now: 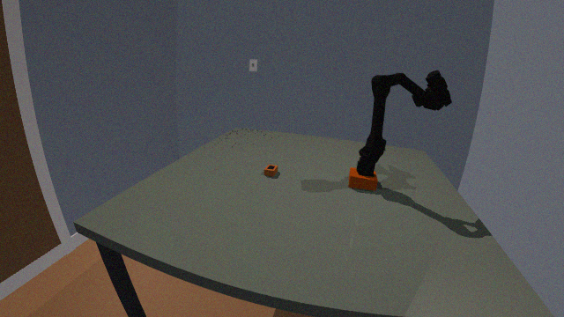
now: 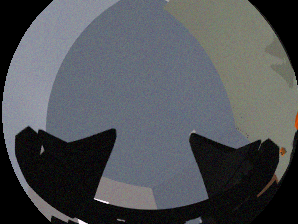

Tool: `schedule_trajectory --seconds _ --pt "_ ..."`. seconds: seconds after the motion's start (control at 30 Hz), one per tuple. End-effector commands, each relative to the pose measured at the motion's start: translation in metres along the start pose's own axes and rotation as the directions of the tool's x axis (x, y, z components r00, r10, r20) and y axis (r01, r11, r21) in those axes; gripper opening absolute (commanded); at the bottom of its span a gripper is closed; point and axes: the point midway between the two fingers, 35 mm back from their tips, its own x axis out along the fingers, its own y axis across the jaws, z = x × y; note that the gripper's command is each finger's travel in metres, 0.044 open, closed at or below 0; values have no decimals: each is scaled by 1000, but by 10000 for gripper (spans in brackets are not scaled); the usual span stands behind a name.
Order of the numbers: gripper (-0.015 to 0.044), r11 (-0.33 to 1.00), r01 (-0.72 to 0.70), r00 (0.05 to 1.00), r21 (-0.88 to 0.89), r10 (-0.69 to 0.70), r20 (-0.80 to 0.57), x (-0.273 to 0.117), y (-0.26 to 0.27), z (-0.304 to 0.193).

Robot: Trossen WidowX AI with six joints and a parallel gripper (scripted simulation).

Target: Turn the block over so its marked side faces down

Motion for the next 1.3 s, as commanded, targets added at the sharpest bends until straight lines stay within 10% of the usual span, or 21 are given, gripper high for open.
schedule_trajectory --seconds 0.0,0.3,0.6,1.27 --pt "426 1000 -1 1000 9 1 -4 2 0 0" --pt "440 840 121 989 529 -56 -139 97 -20 -1" --pt "440 264 249 962 932 -179 -207 204 -84 -22" --pt "440 -543 -274 782 794 -607 -145 317 -333 -120"
